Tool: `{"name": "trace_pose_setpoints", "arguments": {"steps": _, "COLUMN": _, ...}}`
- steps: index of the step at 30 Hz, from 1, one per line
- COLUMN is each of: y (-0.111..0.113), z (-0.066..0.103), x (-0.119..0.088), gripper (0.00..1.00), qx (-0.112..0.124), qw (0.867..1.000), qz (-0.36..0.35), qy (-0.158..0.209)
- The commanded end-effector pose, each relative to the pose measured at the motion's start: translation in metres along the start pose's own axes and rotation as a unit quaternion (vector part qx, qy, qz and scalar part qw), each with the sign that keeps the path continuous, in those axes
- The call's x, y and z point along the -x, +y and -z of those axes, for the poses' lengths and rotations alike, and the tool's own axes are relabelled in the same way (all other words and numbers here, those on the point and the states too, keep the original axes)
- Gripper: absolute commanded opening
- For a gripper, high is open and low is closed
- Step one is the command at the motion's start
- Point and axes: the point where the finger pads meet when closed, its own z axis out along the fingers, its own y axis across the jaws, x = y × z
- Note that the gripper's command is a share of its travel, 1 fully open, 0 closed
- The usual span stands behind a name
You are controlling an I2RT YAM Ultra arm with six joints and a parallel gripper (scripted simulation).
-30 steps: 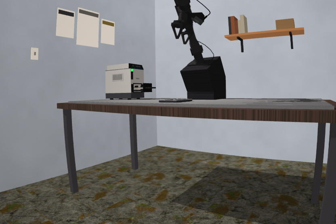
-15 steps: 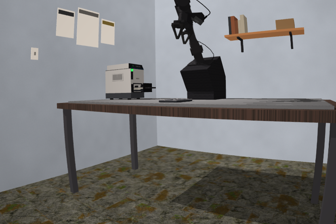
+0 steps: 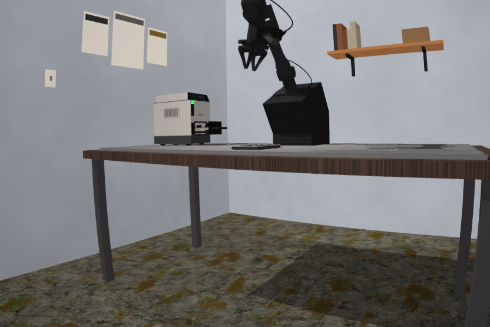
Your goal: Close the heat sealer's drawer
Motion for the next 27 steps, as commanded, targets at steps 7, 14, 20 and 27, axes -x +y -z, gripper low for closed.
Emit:
{"name": "trace_pose_setpoints", "arguments": {"steps": 7, "y": -0.002, "z": -0.001, "x": -0.025, "gripper": 0.45, "qx": 0.009, "qw": 0.997, "qz": -0.076, "qy": -0.001}}
{"name": "trace_pose_setpoints", "arguments": {"steps": 14, "y": -0.003, "z": -0.017, "x": -0.047, "gripper": 0.45, "qx": 0.032, "qw": 0.99, "qz": -0.135, "qy": 0.019}}
{"name": "trace_pose_setpoints", "arguments": {"steps": 20, "y": -0.004, "z": -0.019, "x": -0.063, "gripper": 0.45, "qx": 0.034, "qw": 0.985, "qz": -0.17, "qy": 0.025}}
{"name": "trace_pose_setpoints", "arguments": {"steps": 27, "y": 0.002, "z": -0.035, "x": -0.087, "gripper": 0.45, "qx": 0.044, "qw": 0.979, "qz": -0.198, "qy": 0.035}}
